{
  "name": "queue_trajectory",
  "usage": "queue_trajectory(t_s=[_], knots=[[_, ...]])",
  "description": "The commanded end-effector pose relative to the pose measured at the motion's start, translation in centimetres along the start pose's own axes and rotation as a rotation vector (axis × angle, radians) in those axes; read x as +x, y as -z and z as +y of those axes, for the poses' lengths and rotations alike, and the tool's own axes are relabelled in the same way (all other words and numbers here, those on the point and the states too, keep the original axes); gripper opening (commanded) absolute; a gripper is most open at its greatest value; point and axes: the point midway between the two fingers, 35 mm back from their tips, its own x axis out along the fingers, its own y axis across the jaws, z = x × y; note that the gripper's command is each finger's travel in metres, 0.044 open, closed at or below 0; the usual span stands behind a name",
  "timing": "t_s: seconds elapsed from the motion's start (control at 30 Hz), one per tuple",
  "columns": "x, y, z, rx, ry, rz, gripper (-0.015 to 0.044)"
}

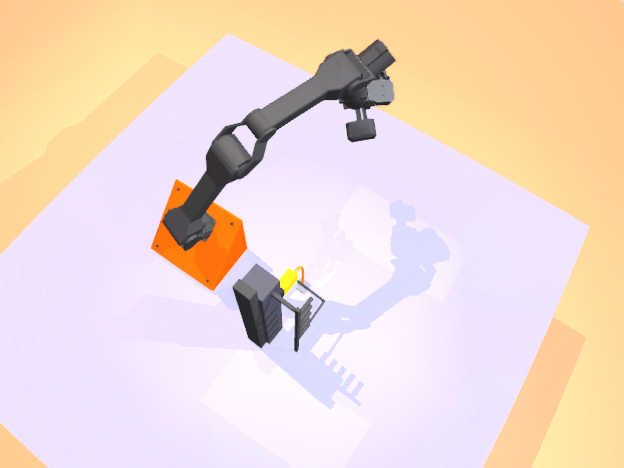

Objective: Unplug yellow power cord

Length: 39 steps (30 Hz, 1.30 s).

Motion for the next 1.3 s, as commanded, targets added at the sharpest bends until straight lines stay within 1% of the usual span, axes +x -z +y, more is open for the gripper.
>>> queue_trajectory(t_s=[0.0,0.07,0.27,0.47,0.6,0.7,0.77,1.27], knots=[[-0.1,0.0,-0.3,-0.006,0.004,0.001,0.0374],[-0.6,0.1,-2.7,-0.053,0.034,0.013,0.0321],[-3.0,2.0,-13.0,-0.272,0.152,0.106,0.0164],[-5.2,6.7,-22.8,-0.515,0.225,0.261,0.016],[-6.5,11.2,-28.4,-0.685,0.235,0.388,0.016],[-7.3,14.7,-31.7,-0.806,0.221,0.485,0.016],[-7.5,15.6,-32.3,-0.834,0.215,0.507,0.016],[-8.0,16.1,-33.0,-0.835,0.215,0.507,0.016]])
